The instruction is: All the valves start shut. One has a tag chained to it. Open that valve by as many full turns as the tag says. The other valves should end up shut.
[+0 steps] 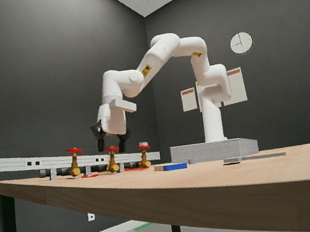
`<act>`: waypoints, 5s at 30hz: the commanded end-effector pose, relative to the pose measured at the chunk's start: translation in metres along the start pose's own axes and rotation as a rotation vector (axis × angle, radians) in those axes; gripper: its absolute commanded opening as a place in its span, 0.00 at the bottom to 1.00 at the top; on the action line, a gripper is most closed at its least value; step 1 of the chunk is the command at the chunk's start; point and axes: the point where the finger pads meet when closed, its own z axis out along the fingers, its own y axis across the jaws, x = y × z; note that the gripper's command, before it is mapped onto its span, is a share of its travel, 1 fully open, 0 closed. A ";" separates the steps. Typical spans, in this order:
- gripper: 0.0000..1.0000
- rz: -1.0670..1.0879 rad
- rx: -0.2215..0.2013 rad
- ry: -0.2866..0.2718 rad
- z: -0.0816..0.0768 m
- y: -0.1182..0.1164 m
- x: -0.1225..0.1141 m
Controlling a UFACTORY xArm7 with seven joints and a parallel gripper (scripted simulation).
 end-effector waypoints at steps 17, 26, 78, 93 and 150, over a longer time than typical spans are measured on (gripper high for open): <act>1.00 0.003 -0.003 -0.002 -0.001 0.001 -0.003; 1.00 0.068 -0.003 -0.002 -0.001 0.001 -0.003; 1.00 2.395 -0.012 0.083 -0.001 0.001 -0.003; 1.00 2.955 -0.003 0.011 -0.001 0.001 -0.003; 0.00 2.593 -0.004 0.004 -0.001 0.001 -0.003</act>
